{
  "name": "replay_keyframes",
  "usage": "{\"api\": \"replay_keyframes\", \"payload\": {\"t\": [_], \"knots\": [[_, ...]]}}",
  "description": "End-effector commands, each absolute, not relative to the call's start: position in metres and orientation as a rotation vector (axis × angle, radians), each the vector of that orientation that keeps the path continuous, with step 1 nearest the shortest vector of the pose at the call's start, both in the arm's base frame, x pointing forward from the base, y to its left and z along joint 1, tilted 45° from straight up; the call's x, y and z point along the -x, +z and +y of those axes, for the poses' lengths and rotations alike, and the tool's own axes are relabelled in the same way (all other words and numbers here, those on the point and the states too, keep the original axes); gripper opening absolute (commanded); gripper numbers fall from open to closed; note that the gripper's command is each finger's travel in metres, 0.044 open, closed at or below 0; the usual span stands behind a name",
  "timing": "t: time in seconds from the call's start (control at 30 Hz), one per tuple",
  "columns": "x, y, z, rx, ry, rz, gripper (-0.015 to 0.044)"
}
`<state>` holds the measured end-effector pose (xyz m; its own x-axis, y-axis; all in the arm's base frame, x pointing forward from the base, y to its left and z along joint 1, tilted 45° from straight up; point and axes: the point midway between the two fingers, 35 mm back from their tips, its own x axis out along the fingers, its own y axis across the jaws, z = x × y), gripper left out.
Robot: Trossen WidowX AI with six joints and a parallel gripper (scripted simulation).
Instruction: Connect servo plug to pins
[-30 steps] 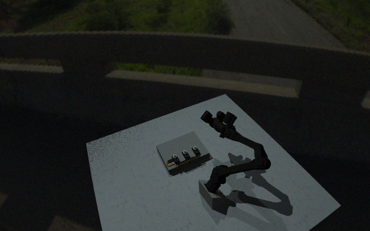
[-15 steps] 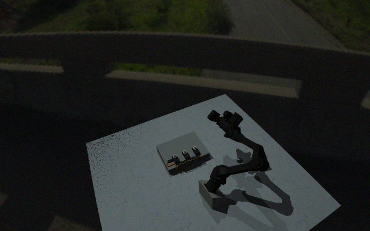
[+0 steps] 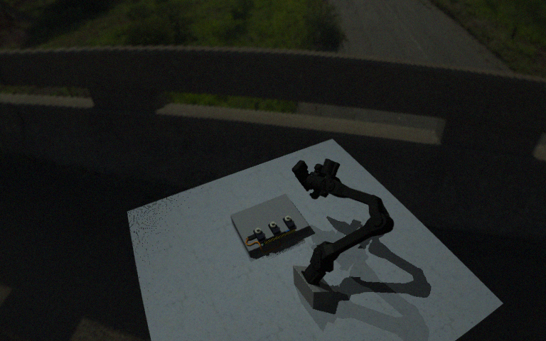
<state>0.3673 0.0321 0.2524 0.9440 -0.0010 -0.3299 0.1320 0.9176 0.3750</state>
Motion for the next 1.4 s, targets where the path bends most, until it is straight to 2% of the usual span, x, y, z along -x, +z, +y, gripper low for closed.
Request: {"api": "replay_keyframes", "payload": {"t": [0.0,0.4,0.77,1.07,1.37], "knots": [[-0.376,0.232,0.041,-0.477,-0.113,0.419,0.0115],[-0.391,0.155,0.076,-0.683,-0.349,0.695,0.0115],[-0.382,0.078,0.110,-0.766,-0.692,0.851,0.0115],[-0.359,0.018,0.134,-0.733,-1.010,0.832,0.0115],[-0.329,-0.033,0.150,-0.630,-1.252,0.656,0.0115]]}}
